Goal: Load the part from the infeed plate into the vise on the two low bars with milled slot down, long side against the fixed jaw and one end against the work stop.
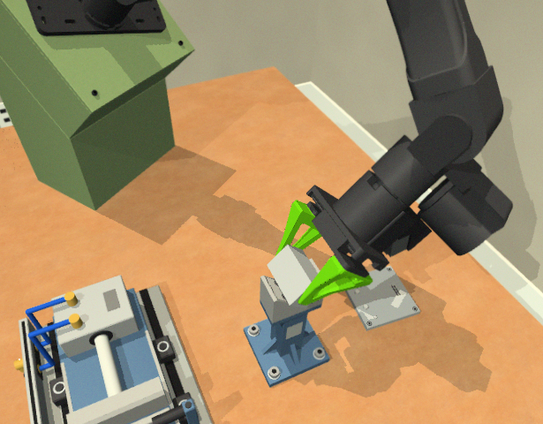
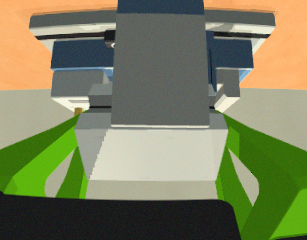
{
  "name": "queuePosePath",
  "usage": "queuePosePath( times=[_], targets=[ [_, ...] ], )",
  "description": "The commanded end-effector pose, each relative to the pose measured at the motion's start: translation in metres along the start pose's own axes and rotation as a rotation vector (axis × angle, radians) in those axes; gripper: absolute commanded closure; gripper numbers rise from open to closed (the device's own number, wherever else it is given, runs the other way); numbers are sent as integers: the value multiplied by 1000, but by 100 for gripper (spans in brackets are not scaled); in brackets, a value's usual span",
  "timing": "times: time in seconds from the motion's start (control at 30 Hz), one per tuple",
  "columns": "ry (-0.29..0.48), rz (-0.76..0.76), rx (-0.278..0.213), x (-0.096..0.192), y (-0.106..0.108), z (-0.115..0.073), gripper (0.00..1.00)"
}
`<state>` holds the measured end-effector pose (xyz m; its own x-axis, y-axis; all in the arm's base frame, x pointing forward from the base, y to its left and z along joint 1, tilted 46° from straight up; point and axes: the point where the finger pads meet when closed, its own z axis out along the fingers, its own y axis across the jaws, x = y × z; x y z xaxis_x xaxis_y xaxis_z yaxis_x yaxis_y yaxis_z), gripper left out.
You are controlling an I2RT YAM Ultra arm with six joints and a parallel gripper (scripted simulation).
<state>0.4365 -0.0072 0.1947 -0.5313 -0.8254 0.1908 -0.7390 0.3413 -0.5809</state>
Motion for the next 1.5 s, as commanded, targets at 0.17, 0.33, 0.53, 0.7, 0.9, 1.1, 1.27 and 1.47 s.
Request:
queuePosePath(
  times=[0.17,0.33,0.53,0.7,0.9,1.1,1.27,1.47],
  targets=[
    [-4,13,33,-1,-10,-10,100],
    [-2,10,30,-2,-9,-9,100],
    [-1,9,29,-2,-9,-9,100],
    [-1,9,29,-2,-9,-8,100],
    [-1,9,29,-2,-9,-8,100],
    [-1,9,29,-2,-9,-8,100],
    [-1,9,29,-2,-9,-8,100],
    [-1,9,29,-2,-9,-8,100]
  ],
)
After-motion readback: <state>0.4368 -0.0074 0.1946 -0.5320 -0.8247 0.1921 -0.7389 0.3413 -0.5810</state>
